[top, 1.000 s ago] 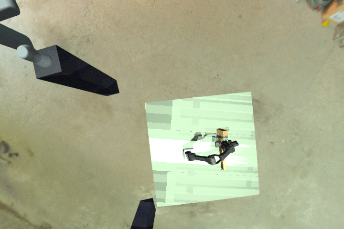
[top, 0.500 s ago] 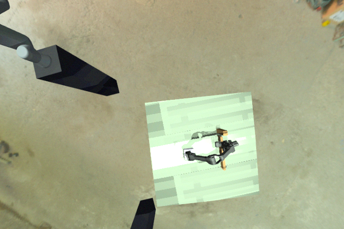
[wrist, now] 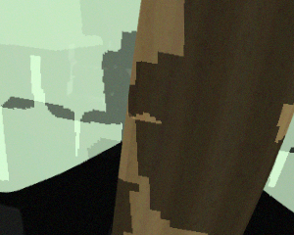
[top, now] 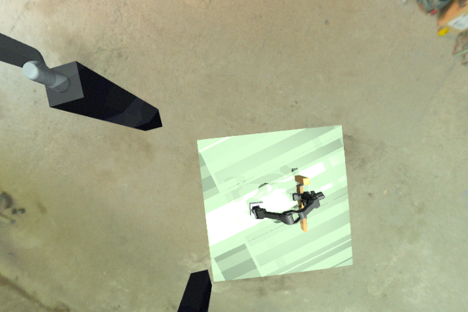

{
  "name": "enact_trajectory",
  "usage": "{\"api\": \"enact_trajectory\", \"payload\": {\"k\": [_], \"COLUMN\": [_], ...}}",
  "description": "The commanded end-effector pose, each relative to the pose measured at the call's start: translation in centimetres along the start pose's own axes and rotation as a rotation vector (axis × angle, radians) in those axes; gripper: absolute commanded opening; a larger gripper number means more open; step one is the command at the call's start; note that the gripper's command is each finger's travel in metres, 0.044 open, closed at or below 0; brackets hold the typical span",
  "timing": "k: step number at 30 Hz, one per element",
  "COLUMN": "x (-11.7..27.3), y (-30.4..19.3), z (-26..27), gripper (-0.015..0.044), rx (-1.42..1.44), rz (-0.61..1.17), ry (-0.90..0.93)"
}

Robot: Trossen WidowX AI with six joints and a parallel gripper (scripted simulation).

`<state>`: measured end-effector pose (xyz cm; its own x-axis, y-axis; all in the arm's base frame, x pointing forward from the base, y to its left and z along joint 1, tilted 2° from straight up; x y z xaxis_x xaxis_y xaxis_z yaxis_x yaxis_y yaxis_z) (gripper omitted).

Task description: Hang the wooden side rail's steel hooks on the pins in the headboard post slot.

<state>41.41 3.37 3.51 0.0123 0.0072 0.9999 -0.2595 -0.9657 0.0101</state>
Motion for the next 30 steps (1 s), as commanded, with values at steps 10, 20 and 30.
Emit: {"api": "enact_trajectory", "payload": {"k": [10, 20, 30], "x": [0.83, 0.99, 1.16], "y": [-0.01, -0.01, -0.01], "z": [0.14, 0.14, 0.14], "gripper": [0.0000, 0.0000, 0.0000], "rx": [-0.009, -0.009, -0.009], "rz": [0.002, 0.002, 0.002], "ry": [0.014, 0.014, 0.014]}}
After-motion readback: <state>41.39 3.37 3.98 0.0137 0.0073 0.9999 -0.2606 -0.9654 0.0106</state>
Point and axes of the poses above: the point midway between the two fingers, 35 mm back from their tips, its own x axis back along the fingers, its own z axis across the jaws, y = z × x, the point moved 3 cm from there along x, back along the fingers, and after that the axes turned 8 degrees about -x, right-handed, at the moved point
